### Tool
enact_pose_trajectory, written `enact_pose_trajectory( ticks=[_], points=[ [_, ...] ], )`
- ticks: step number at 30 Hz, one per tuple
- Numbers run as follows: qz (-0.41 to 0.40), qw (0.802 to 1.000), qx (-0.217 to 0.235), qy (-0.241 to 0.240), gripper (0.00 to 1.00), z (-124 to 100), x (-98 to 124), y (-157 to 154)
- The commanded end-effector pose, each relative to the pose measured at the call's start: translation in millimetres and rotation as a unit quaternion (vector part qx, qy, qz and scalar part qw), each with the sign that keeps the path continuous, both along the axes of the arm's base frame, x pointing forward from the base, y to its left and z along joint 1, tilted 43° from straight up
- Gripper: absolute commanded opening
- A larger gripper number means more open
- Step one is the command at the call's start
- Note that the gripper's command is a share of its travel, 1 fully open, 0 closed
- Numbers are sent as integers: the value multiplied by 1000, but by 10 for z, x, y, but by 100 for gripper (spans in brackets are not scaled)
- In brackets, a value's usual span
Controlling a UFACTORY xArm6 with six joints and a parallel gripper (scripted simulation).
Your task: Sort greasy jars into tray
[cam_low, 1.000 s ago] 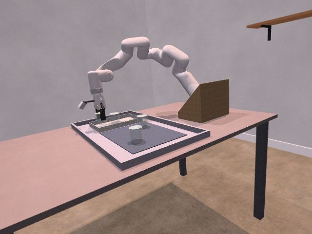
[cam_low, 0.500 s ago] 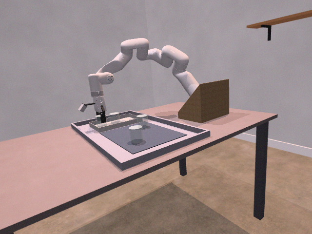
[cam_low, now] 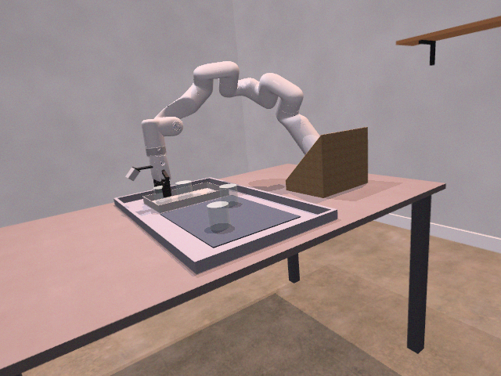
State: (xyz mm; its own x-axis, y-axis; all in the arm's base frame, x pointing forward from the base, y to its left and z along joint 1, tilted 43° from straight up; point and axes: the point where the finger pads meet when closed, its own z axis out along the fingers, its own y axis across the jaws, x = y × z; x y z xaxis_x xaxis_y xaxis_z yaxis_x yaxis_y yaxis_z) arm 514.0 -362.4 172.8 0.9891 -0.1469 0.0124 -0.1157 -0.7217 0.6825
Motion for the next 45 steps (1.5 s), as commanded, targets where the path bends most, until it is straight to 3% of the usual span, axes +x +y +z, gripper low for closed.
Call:
enact_pose_trajectory(
  ticks=[1, 12, 39, 45],
  points=[
    [1, 1000, -1, -2, 100, 17, 12, 5],
    [1, 1000, -1, -2, 100, 45, 16, 31],
    [1, 1000, -1, -2, 100, 754, 101, 689],
    [1, 1000, -1, -2, 100, 754, 101, 689]
  ],
)
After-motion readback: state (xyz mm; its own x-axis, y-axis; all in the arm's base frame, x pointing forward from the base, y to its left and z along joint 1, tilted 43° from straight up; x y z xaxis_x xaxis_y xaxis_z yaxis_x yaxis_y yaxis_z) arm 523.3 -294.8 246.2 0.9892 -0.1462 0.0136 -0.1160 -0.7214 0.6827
